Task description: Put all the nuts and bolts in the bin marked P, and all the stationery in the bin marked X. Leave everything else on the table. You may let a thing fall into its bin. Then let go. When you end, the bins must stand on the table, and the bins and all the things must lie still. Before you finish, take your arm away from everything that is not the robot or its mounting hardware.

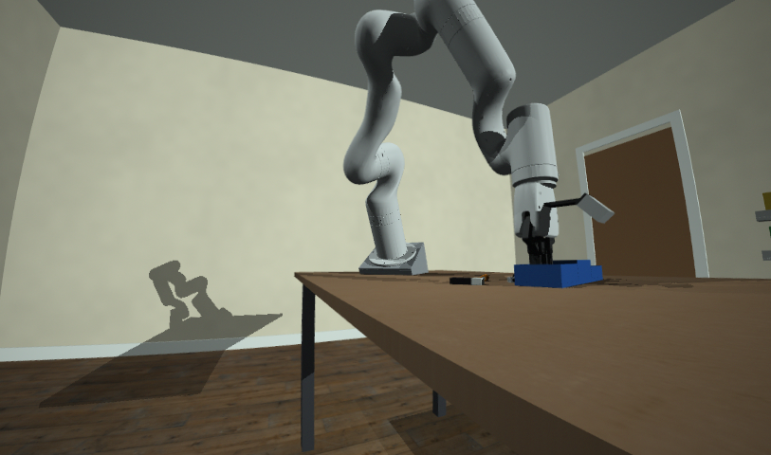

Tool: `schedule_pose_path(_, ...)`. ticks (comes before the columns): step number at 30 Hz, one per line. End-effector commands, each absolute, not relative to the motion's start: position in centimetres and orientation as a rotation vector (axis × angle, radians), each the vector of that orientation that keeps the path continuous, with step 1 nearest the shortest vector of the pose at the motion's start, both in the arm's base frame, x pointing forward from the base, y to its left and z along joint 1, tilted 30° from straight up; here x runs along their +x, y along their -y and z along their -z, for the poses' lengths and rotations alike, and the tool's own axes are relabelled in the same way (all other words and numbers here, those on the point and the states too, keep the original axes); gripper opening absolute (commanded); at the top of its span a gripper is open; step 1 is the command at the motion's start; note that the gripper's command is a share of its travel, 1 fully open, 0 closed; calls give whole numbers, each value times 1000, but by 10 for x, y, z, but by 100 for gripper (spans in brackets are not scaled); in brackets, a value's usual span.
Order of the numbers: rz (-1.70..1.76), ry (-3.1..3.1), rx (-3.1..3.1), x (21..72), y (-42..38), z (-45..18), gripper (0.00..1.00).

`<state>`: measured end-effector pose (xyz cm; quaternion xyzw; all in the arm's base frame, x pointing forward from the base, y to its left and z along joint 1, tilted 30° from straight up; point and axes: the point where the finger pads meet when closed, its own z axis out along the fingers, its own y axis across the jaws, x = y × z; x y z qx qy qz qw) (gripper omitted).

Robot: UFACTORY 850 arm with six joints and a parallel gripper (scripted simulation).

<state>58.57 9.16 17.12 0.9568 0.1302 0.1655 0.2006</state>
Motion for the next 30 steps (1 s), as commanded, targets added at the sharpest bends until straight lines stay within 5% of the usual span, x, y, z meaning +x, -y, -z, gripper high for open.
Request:
schedule_pose_path(1, -466, -364, 2673, 587, -92, -171, 0)
schedule_pose_path(11, -466, -364, 2673, 587, -92, -171, 0)
schedule_pose_path(12, -466, -364, 2673, 587, -92, -171, 33)
schedule_pose_path(30, -466, -364, 2673, 586, -92, -172, 33)
